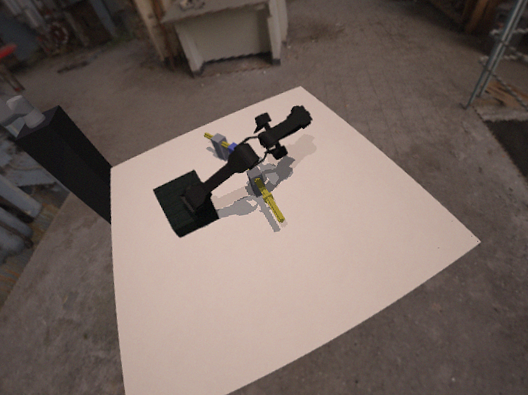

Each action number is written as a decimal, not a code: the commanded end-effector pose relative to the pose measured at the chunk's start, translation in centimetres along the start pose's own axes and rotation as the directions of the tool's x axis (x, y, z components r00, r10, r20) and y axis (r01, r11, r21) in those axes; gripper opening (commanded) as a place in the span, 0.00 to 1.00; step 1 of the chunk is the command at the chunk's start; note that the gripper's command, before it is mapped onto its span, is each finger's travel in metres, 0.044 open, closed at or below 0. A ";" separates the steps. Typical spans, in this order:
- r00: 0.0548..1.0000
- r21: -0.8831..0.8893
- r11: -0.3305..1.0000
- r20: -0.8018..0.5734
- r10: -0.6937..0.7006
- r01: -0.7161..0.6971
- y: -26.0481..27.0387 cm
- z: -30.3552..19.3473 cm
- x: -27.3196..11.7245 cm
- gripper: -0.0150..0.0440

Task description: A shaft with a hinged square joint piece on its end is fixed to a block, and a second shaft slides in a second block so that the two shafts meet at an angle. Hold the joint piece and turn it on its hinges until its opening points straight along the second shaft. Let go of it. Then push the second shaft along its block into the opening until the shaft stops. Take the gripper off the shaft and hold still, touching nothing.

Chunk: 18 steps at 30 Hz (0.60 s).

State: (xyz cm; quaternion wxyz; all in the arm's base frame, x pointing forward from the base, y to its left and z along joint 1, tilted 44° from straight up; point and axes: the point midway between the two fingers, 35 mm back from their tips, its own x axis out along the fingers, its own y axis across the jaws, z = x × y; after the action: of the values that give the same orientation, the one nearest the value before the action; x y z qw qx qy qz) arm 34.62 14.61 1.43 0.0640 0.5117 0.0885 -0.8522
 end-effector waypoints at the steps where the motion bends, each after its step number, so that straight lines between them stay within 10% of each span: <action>1: 1.000 0.102 0.994 -0.003 0.026 -0.026 0.2 0.0 0.1 1.00; 18: 0.992 0.546 0.832 -0.021 0.128 -0.096 0.1 0.0 0.8 1.00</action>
State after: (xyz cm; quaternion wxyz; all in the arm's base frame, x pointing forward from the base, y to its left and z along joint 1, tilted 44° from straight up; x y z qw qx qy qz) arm 34.50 14.55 0.92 -0.0199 0.5349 -0.1387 -0.8332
